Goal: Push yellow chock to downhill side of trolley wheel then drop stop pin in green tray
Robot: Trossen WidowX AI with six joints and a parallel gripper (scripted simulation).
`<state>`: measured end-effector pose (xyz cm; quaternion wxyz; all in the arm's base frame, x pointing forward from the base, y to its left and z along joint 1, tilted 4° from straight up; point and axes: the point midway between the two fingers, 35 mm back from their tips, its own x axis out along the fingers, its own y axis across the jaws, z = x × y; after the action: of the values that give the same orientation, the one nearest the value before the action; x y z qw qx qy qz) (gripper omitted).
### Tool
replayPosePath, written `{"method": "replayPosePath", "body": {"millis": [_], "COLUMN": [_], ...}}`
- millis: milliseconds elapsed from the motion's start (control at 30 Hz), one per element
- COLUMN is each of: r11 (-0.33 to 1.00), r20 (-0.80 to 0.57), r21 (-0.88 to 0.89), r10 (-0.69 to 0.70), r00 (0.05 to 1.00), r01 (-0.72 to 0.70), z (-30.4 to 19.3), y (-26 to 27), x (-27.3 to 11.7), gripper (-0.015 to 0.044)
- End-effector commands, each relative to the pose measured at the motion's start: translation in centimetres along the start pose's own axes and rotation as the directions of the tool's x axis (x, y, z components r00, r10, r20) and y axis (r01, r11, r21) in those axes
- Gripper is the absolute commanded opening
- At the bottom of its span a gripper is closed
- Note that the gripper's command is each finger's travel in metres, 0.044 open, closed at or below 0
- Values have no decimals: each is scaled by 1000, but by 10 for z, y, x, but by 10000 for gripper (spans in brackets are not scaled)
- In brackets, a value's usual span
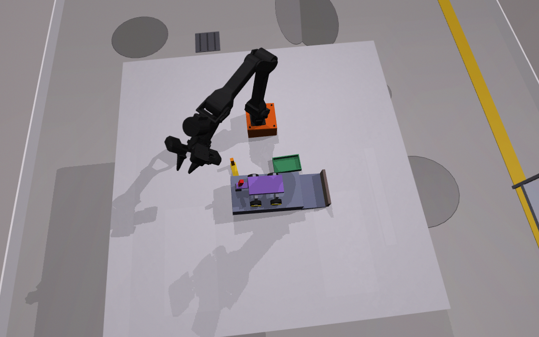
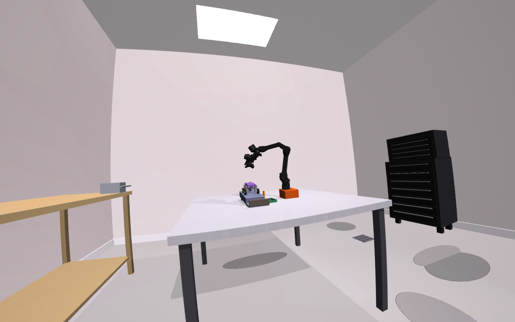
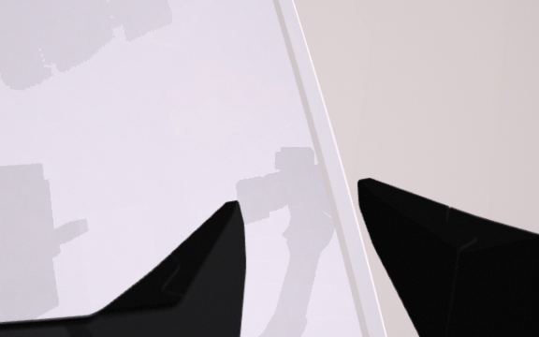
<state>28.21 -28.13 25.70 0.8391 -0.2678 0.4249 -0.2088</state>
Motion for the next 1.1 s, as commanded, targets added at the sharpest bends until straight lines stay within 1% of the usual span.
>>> {"method": "replayPosePath", "body": {"millis": [0, 100, 233, 367, 533, 700, 900, 967, 1067], "r11": [978, 927, 814, 656, 413, 143, -161, -192, -192], "r20": [-60, -109, -174, -237, -313, -382, -454, -461, -461], "r21": [-179, -318, -484, -621, -748, -826, -863, -865, -865], "r10": [99, 174, 271, 364, 471, 567, 661, 670, 670], "r00": [993, 979, 947, 901, 825, 730, 598, 582, 582], "r01": [-108, -200, -322, -429, -519, -545, -478, -464, -464], "z": [-17, -31, -49, -68, -90, -112, -135, -138, -138], "y": [28, 49, 77, 104, 137, 167, 199, 202, 202], "x": [8, 11, 11, 9, 0, -12, -33, -35, -35], "gripper": [190, 190, 190, 190, 190, 190, 190, 190, 190]}}
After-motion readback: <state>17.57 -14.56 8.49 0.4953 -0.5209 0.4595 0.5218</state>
